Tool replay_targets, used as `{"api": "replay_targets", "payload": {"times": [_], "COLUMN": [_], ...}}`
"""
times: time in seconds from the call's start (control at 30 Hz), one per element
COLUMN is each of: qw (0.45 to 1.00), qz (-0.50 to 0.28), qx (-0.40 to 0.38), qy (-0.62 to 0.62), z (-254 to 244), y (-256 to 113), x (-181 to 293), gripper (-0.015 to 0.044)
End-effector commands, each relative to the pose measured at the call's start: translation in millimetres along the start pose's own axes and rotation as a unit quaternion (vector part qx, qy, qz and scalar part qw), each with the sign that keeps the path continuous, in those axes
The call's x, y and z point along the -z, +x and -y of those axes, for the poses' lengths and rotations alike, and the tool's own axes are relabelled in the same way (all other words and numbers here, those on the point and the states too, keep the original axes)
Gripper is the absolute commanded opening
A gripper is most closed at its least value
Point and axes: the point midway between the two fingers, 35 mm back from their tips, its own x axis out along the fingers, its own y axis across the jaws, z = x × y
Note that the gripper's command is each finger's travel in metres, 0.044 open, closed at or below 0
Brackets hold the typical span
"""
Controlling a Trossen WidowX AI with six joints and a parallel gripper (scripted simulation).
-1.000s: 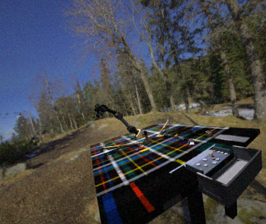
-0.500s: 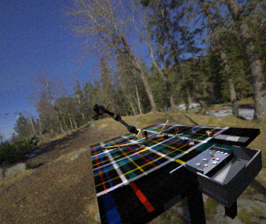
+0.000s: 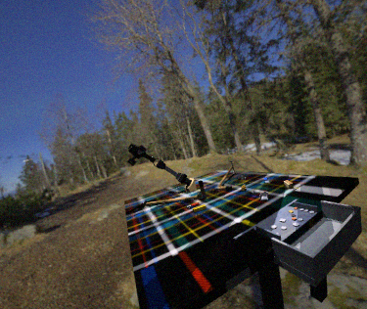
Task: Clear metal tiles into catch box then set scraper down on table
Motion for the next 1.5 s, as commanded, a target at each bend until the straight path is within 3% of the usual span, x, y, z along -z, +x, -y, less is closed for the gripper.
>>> {"api": "replay_targets", "payload": {"times": [0.0,0.77,1.47], "qw": [1.0,0.991,0.972], "qz": [-0.003,0.02,0.041], "qx": [-0.017,-0.13,-0.23], "qy": [-0.004,-0.001,0.004], "z": [-10,-76,-150], "y": [10,39,41], "x": [2,-6,-13], "gripper": [0.044,0.044,0.044]}}
